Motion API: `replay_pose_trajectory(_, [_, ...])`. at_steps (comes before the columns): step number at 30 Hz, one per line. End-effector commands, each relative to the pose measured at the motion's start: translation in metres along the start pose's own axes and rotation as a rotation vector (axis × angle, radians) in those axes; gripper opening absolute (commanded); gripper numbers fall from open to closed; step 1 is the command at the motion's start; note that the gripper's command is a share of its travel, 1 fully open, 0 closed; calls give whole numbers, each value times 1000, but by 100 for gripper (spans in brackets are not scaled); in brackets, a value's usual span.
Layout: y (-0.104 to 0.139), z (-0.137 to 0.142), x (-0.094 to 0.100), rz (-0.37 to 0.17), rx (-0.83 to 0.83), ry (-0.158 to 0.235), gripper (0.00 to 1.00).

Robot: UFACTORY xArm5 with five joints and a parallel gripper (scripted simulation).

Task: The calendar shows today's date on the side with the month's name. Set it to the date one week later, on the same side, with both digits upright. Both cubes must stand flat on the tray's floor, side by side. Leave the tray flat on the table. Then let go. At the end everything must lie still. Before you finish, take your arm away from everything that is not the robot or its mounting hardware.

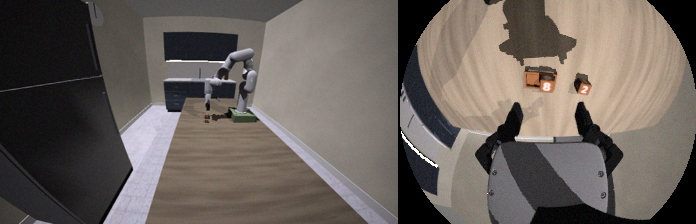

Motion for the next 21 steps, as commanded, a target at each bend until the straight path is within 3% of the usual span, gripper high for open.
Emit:
replay_pose_trajectory(1, [0, -2, 1, -4, -97, 0, 100])
replay_pose_trajectory(9, [0, -4, 1, -4, -146, 0, 100])
replay_pose_trajectory(10, [0, -4, 1, -4, -146, 0, 47])
replay_pose_trajectory(21, [0, -4, 1, -4, -146, 0, 47])
Point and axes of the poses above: the point where the finger pads meet when closed, its own x axis back along the fingers, its own z axis across the jaws, y = z × x, the point moved 3 cm from there along x, back along the fingers, and after that the axes turned 8 degrees about x, right-handed, at the moved point
